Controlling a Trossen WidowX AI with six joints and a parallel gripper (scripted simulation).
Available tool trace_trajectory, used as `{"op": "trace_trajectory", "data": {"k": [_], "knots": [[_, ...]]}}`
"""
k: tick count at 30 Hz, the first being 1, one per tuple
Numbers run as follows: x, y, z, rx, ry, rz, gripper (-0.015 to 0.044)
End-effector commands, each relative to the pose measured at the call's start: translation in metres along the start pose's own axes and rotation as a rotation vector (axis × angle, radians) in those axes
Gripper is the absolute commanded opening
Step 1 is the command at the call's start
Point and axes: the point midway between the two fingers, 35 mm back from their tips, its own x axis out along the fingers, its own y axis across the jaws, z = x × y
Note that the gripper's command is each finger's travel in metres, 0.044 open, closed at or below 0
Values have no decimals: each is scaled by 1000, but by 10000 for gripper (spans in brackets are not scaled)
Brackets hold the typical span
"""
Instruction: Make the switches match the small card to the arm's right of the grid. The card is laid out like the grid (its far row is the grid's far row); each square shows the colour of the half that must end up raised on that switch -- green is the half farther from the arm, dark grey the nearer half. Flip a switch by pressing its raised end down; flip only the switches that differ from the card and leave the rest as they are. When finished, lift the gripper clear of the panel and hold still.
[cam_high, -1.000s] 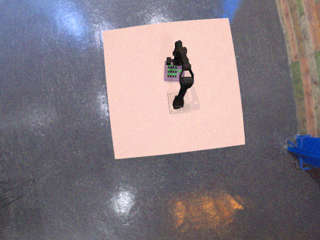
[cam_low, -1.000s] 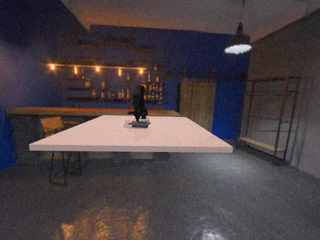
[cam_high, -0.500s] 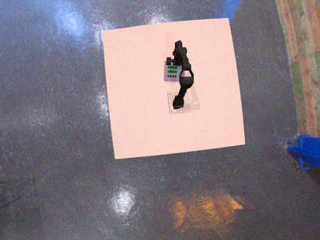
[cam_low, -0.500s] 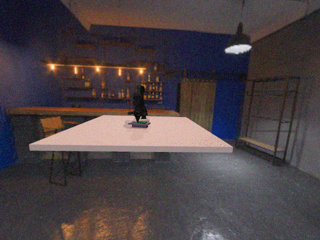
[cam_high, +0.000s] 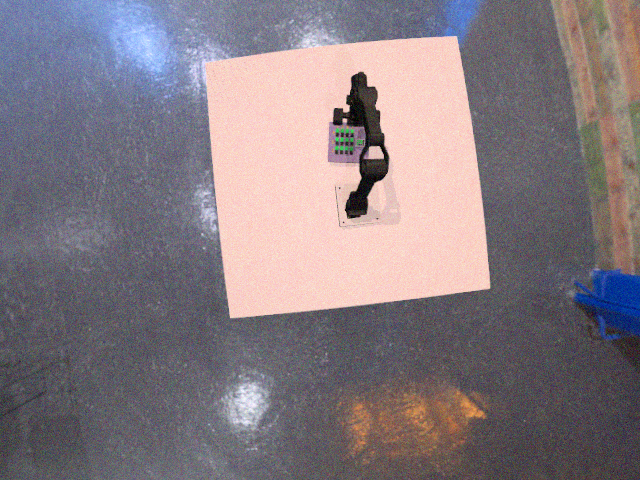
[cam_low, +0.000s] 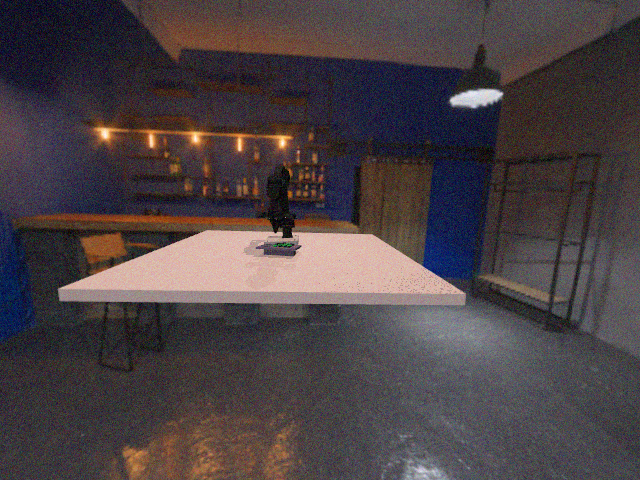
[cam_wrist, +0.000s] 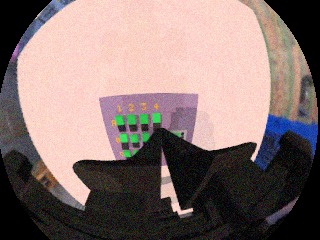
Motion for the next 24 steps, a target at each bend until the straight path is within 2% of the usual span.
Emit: {"op": "trace_trajectory", "data": {"k": [1,8,14,18,24], "knots": [[-8,0,-3,4,4,0,0],[-8,66,-59,4,8,5,0],[-6,68,-61,4,7,5,0],[25,68,-62,4,-17,5,0],[28,68,-62,4,-18,5,0]]}}
